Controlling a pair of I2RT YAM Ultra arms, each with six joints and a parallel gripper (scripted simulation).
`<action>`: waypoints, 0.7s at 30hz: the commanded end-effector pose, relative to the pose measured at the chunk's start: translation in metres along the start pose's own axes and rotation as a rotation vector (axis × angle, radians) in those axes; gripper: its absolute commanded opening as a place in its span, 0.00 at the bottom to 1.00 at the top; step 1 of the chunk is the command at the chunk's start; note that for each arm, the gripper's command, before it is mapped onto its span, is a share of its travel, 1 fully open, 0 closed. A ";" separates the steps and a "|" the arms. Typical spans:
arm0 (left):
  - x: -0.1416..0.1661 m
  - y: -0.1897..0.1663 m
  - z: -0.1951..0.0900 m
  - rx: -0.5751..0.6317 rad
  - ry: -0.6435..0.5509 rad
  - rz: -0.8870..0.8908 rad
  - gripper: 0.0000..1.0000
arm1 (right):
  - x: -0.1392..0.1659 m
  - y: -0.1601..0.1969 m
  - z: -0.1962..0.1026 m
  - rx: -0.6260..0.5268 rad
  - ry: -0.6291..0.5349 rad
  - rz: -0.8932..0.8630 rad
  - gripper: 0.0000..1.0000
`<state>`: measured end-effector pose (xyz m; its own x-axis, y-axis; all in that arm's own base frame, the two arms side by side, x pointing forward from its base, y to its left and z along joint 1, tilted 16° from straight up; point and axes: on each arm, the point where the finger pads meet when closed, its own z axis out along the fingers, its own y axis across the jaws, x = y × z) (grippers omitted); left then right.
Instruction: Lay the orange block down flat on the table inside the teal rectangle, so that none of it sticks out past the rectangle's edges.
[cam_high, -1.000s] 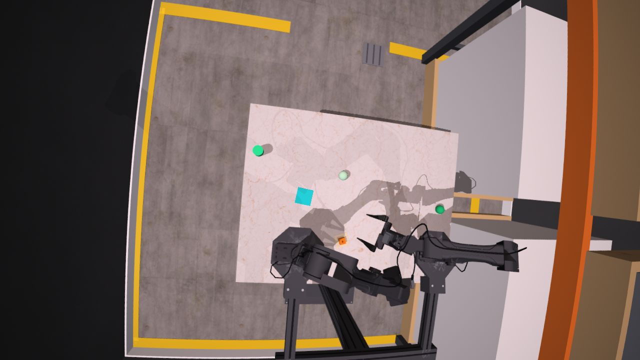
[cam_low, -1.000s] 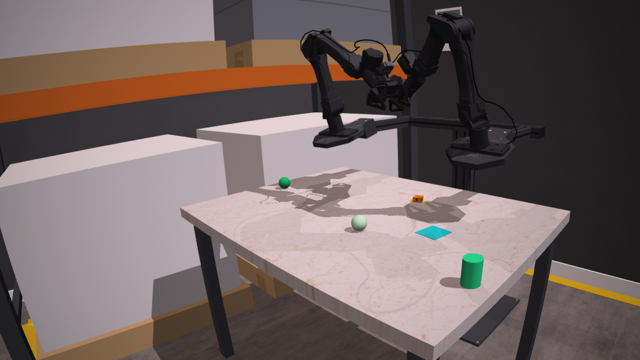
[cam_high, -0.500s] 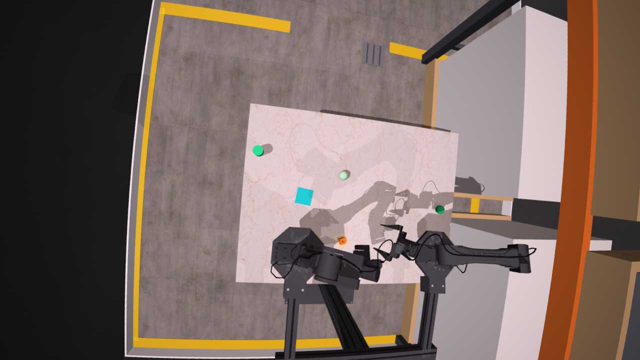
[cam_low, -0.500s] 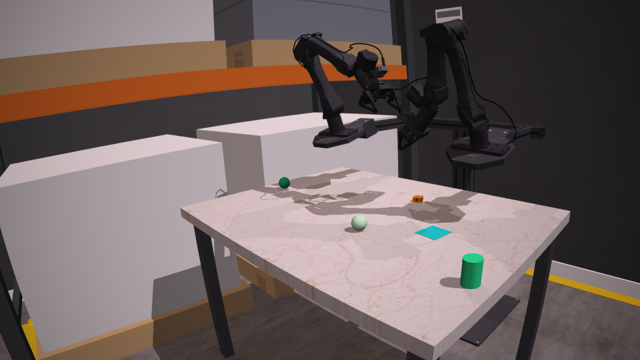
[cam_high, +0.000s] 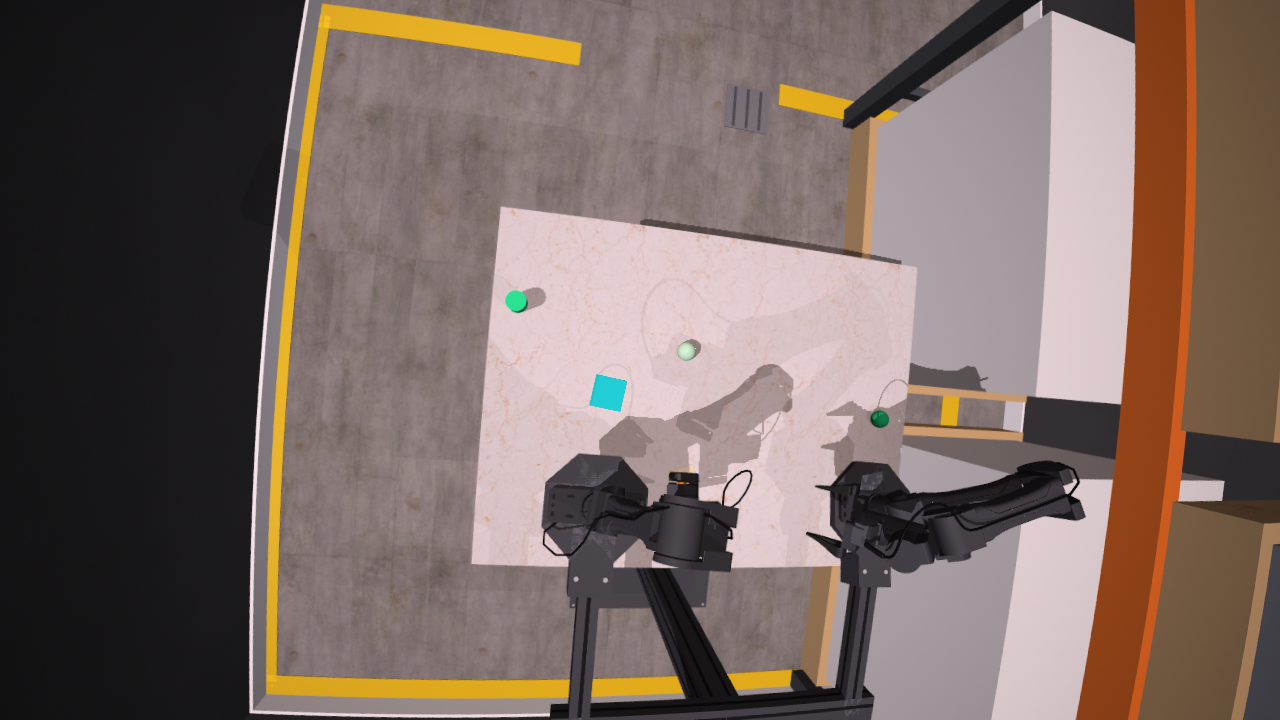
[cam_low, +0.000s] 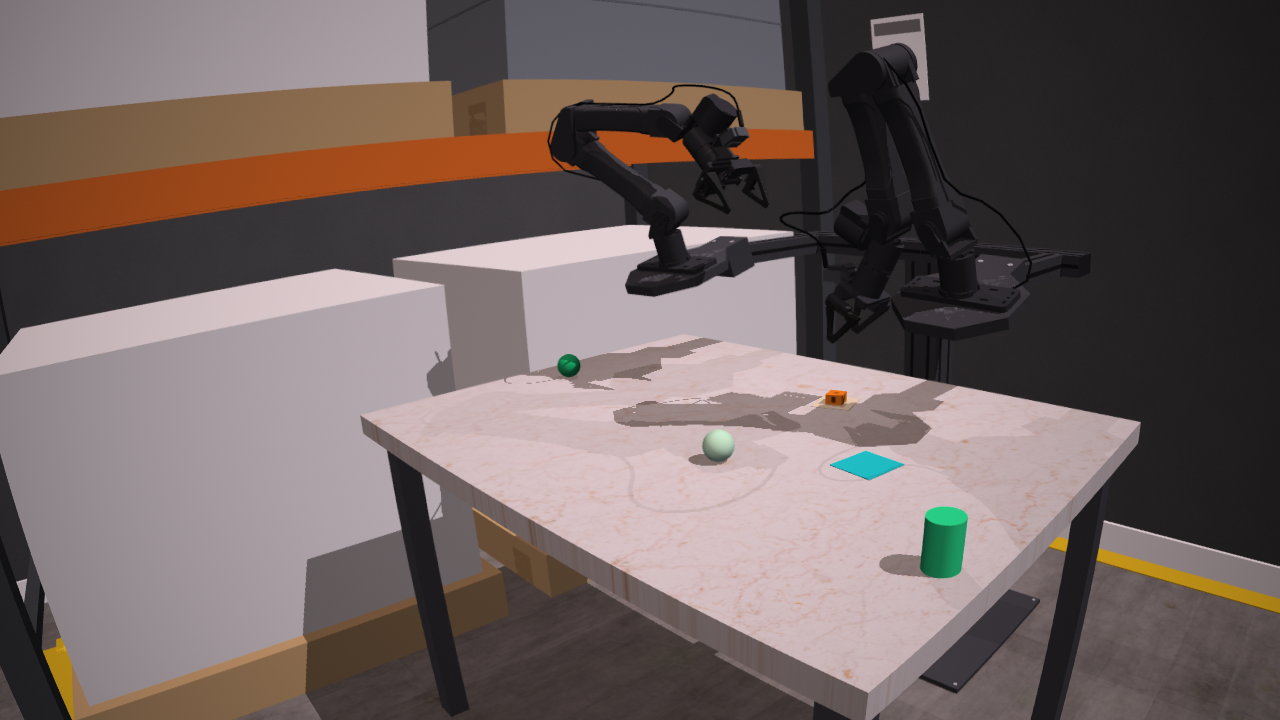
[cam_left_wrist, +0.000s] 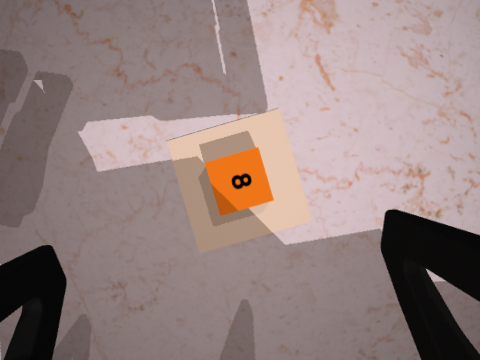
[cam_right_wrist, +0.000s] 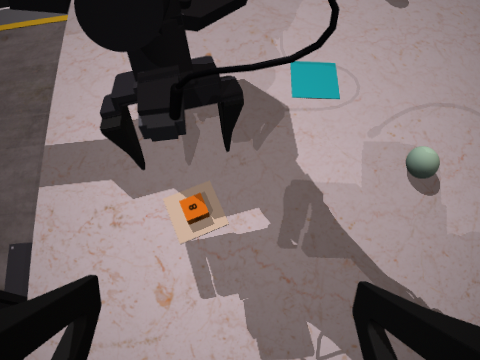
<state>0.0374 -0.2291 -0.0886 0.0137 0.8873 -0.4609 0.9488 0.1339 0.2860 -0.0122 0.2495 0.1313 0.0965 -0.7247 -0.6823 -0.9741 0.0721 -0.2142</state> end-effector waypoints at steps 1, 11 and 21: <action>0.003 0.005 0.001 -0.014 -0.014 0.004 1.00 | 0.019 -0.003 -0.031 0.037 0.048 0.042 1.00; 0.005 0.004 0.001 -0.013 -0.011 0.005 1.00 | 0.031 0.032 -0.054 -0.069 0.032 -0.057 1.00; 0.005 0.004 0.001 -0.013 -0.011 0.004 1.00 | 0.029 0.037 -0.055 -0.093 0.023 -0.067 1.00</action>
<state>0.0376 -0.2330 -0.0868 0.0182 0.8756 -0.4827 0.9492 0.1366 0.2836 -0.0572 0.1921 0.1321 0.1757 -0.7521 -0.6352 -0.9784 -0.0623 -0.1969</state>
